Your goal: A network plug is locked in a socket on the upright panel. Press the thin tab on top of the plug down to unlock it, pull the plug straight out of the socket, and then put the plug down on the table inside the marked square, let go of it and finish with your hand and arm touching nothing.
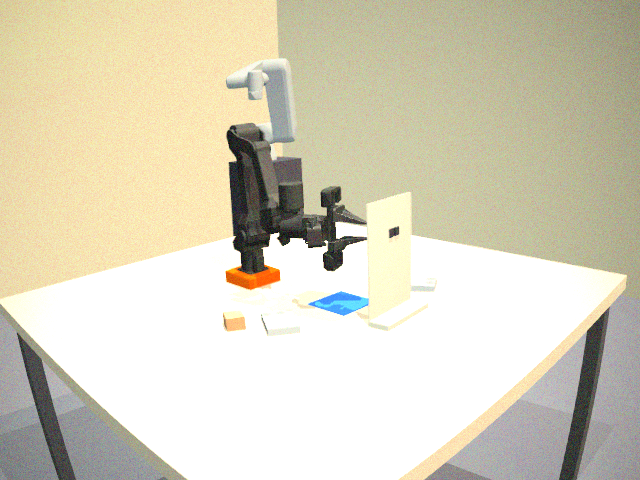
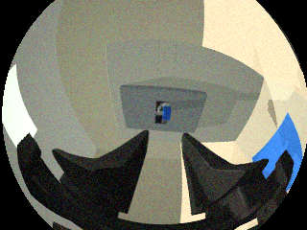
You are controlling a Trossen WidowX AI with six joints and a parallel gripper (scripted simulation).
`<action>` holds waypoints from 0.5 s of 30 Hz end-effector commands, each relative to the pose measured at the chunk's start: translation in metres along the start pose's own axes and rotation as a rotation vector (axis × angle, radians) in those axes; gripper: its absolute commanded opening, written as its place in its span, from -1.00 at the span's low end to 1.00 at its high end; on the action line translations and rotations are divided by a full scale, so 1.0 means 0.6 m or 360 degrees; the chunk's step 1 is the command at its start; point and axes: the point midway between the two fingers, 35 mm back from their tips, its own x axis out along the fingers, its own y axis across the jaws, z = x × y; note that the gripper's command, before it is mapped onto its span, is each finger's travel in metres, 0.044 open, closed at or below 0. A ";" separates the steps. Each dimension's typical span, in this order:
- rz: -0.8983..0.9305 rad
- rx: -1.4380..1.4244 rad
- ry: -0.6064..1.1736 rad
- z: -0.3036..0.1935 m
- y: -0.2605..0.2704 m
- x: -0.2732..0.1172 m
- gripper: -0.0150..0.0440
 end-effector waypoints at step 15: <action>0.0012 -0.0001 -0.0009 0.013 0.004 0.042 0.04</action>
